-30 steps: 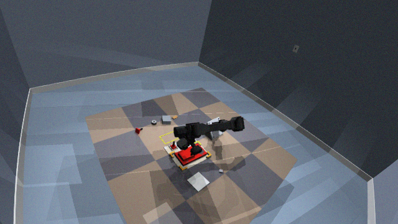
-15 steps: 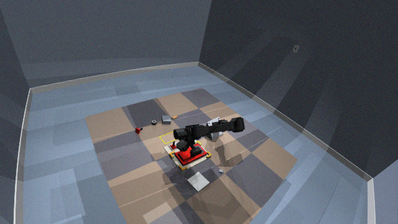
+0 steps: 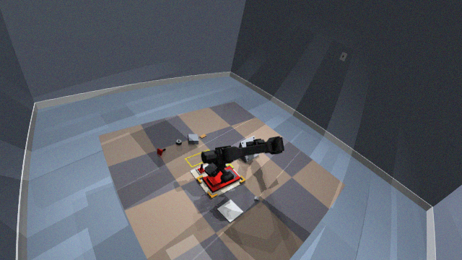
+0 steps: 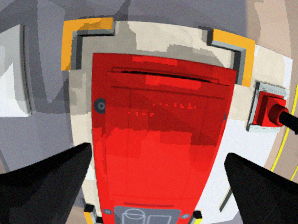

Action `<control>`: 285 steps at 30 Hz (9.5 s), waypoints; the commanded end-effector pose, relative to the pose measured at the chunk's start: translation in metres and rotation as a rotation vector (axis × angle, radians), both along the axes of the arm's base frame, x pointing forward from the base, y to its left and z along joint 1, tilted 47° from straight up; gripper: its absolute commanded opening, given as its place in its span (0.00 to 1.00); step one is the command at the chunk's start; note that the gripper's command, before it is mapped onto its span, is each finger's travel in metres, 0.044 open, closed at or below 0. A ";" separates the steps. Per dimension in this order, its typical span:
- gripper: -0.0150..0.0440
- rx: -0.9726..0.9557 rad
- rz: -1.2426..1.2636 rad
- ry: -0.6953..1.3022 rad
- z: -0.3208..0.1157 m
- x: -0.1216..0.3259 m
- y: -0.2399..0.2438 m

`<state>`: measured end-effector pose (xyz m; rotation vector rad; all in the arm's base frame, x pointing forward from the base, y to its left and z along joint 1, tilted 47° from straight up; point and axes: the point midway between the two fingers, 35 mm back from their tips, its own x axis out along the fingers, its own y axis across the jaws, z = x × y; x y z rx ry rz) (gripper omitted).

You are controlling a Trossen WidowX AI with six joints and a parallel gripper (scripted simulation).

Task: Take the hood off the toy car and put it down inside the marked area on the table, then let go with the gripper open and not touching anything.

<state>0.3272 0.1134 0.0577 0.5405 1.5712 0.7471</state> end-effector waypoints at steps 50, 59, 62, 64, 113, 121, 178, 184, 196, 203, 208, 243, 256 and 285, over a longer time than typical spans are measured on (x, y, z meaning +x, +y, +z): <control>0.41 0.000 0.000 0.000 -0.008 -0.001 0.009; 0.25 0.000 -0.001 0.000 -0.004 -0.001 0.004; 0.25 0.000 -0.001 0.000 -0.003 0.000 0.003; 0.25 0.000 -0.001 0.000 -0.002 0.000 0.002; 0.25 -0.013 -0.023 0.009 0.005 0.015 -0.069; 0.25 -0.024 -0.023 0.005 -0.033 0.018 -0.110; 0.25 -0.012 -0.002 -0.002 -0.136 -0.006 -0.174; 0.25 -0.012 -0.002 -0.002 -0.140 -0.007 -0.170; 0.25 -0.011 -0.002 -0.002 -0.147 -0.008 -0.162; 0.25 -0.011 -0.002 -0.002 -0.151 -0.009 -0.158; 0.25 -0.010 -0.002 -0.002 -0.154 -0.010 -0.155; 0.25 -0.008 -0.001 -0.002 -0.170 -0.015 -0.137; 0.25 -0.008 -0.001 -0.002 -0.174 -0.016 -0.132; 0.39 -0.011 0.003 -0.003 -0.181 -0.018 -0.125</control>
